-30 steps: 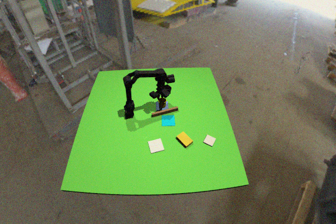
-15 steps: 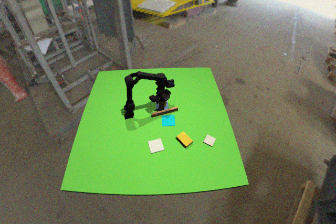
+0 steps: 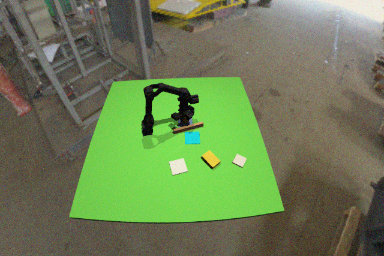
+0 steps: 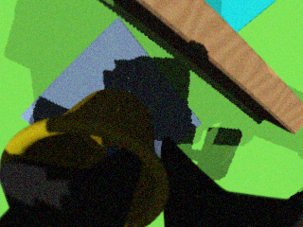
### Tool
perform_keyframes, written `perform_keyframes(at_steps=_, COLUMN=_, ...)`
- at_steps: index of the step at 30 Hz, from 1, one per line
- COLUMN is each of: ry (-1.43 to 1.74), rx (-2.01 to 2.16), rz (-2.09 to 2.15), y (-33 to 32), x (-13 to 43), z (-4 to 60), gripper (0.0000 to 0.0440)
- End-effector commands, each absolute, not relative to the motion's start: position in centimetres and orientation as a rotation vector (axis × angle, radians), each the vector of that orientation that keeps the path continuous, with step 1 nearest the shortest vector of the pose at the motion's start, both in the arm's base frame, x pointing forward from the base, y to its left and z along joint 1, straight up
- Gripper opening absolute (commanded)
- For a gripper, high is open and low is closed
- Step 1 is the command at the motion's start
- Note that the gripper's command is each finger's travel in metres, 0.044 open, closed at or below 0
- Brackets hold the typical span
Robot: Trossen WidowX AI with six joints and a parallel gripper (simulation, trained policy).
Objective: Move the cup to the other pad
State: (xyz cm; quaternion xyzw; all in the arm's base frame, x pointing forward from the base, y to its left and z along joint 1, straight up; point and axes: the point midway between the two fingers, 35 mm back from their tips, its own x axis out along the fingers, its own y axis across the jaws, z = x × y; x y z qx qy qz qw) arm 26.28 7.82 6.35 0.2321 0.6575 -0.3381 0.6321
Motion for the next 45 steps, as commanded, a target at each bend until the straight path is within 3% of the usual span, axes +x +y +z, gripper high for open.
perform_keyframes(at_steps=1, ry=1.504, rx=0.515, rz=-0.766, y=7.5, x=26.2, z=6.4, gripper=0.0006)
perform_keyframes(at_steps=27, ry=1.348, rx=0.752, rz=-0.810, y=4.7, x=28.7, z=13.3, gripper=0.0005)
perform_keyframes(at_steps=45, ry=1.192, rx=0.885, rz=-0.864, y=-0.6, x=31.6, z=14.2, gripper=0.0000)
